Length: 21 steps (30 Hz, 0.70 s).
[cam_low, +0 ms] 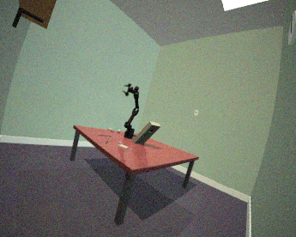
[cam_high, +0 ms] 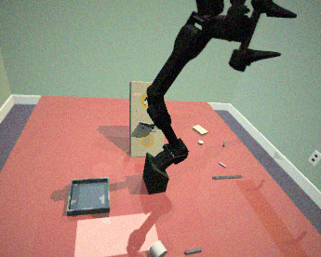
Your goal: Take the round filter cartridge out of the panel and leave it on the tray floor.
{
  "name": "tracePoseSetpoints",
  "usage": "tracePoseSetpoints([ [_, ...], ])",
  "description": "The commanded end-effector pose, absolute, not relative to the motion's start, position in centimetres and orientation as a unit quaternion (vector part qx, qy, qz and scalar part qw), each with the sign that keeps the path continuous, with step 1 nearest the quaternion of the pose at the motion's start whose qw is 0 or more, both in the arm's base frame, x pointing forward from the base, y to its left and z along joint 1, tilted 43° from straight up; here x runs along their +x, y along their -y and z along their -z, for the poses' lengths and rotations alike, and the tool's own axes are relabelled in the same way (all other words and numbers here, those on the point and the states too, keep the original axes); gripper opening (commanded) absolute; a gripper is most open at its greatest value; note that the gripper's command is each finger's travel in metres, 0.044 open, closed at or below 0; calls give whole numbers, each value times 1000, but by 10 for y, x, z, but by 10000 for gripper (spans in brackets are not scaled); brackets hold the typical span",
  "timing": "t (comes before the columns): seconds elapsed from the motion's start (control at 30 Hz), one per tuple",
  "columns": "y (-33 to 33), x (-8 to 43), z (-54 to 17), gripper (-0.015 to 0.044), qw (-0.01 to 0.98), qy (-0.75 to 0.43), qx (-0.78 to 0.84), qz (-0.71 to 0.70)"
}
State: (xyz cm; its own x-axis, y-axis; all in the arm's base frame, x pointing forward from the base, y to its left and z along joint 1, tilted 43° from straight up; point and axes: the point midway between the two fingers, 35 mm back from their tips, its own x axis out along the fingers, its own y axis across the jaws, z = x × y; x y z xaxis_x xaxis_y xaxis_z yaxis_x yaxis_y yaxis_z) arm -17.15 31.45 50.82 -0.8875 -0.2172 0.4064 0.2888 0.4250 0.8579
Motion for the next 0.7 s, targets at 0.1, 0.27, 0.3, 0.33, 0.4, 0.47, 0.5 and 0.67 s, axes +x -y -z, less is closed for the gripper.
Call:
tracePoseSetpoints([
  [0.1, -280, -184, -526, 295, 264, 798, 4, 542],
  [0.27, -216, -198, -551, 164, 311, 771, 51, 553],
  [0.3, -204, -200, -554, 138, 318, 765, 61, 557],
  [0.33, -192, -199, -558, 113, 330, 753, 65, 566],
  [0.4, -167, -197, -567, 113, 355, 728, 74, 581],
  [0.47, -140, -196, -572, 113, 374, 709, 92, 590],
  [0.5, -127, -195, -574, 113, 382, 701, 101, 593],
  [0.67, -60, -184, -580, 113, 425, 655, 150, 606],
])
